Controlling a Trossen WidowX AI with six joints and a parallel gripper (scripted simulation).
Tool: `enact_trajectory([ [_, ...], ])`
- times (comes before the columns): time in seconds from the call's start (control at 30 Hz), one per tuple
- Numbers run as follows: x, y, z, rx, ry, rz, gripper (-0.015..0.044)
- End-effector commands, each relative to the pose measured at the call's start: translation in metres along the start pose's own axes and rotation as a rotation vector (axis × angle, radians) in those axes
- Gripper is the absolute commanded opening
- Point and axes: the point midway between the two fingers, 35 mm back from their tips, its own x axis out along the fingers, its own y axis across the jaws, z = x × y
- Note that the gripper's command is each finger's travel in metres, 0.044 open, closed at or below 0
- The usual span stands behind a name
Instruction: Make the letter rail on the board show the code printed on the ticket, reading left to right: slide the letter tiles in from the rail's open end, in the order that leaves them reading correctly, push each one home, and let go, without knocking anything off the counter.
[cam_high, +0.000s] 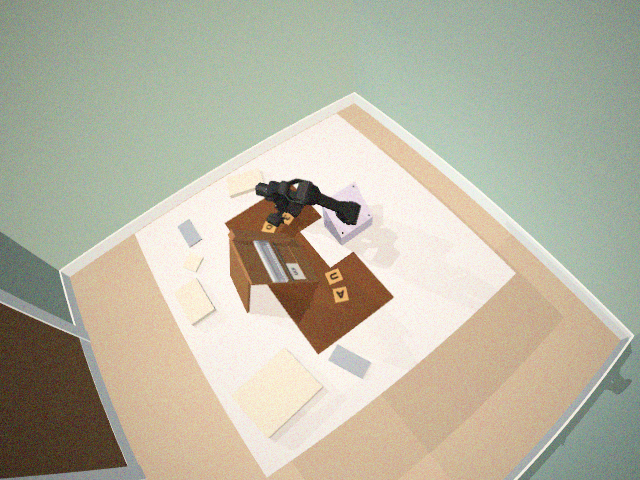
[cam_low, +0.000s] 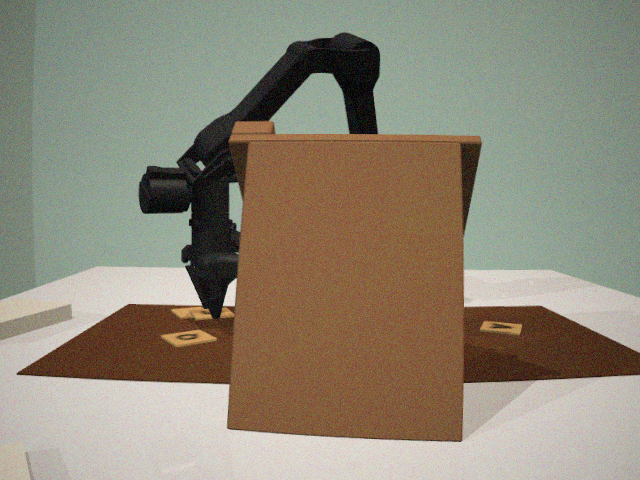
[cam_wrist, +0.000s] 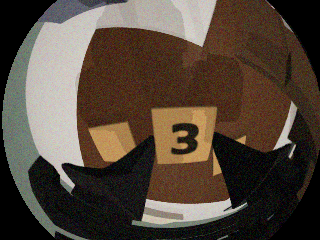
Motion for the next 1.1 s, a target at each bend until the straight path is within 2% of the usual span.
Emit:
enact_trajectory([
  [0.0,-0.003,0.000,0.000,-0.006,0.005,0.003,0.0000],
  [1.07,-0.015,0.000,0.001,-0.006,0.005,0.003,0.0000],
])
